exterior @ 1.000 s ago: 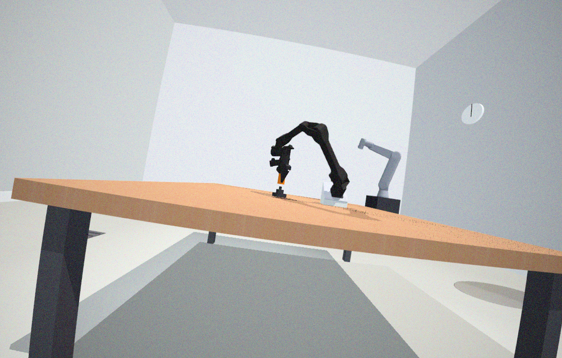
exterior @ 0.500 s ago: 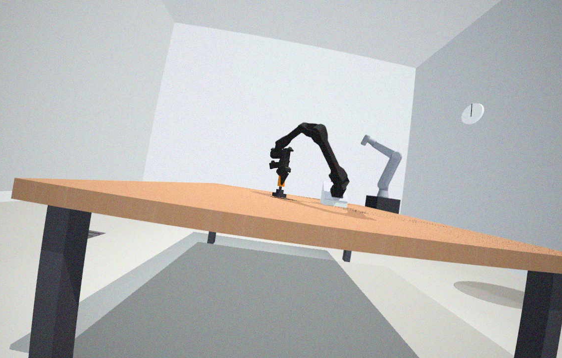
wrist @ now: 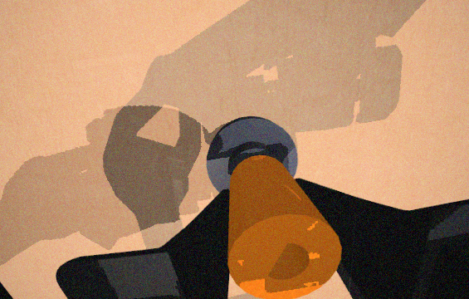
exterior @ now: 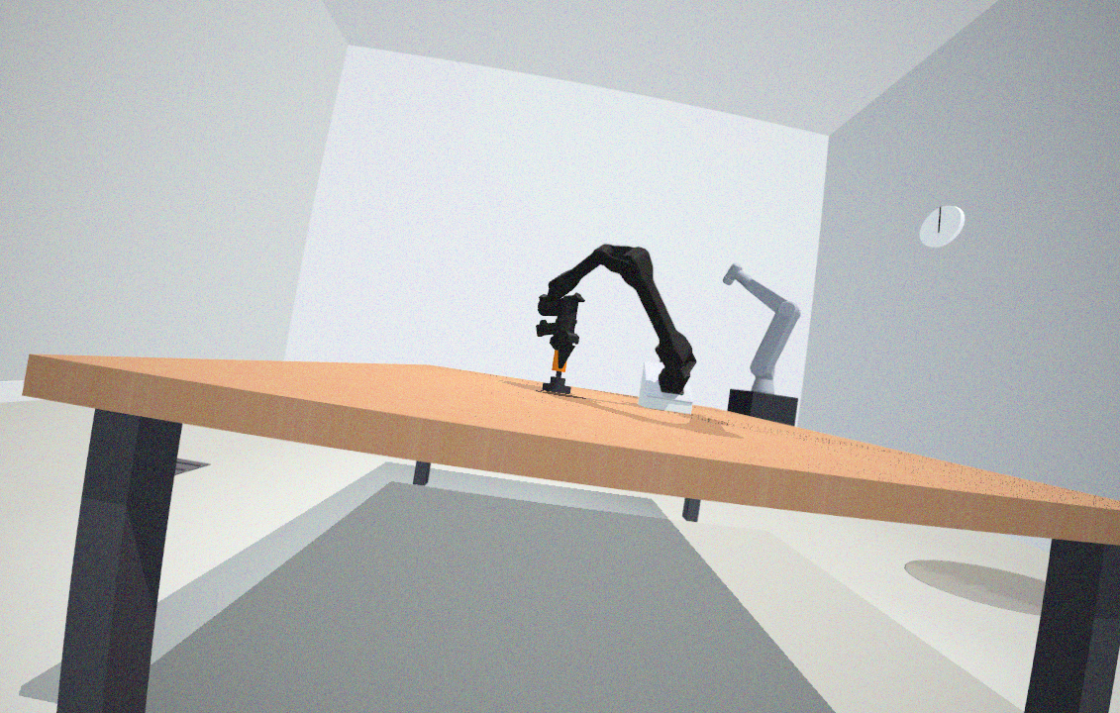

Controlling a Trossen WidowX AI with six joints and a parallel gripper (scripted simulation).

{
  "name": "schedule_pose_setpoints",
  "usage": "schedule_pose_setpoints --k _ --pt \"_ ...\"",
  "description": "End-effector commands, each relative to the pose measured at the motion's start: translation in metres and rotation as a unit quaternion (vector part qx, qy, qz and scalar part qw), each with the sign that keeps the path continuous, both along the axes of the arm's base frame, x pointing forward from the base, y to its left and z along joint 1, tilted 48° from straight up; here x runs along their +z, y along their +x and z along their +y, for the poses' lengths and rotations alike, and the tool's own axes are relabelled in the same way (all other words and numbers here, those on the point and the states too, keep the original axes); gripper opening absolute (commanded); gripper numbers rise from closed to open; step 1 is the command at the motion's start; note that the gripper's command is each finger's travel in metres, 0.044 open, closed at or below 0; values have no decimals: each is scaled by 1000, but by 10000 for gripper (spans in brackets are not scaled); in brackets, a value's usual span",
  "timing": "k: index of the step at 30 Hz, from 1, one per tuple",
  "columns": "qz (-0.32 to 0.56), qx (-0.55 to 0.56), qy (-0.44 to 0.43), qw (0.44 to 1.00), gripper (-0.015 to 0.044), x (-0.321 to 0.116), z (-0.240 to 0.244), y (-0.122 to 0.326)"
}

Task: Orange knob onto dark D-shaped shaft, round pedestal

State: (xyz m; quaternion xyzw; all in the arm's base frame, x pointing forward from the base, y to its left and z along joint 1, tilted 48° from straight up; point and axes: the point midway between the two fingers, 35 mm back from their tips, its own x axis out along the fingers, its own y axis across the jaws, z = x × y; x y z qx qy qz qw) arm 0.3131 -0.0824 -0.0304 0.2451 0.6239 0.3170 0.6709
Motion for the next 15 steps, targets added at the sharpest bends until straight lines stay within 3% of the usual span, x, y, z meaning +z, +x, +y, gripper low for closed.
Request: schedule_pose_setpoints --k 1,7,15 --pt "0 -2 0 1000 0 1 -1 0" --pt "-4 1 0 1000 0 3 -3 -2" --pt "-77 69 -2 995 0 3 -4 -6"
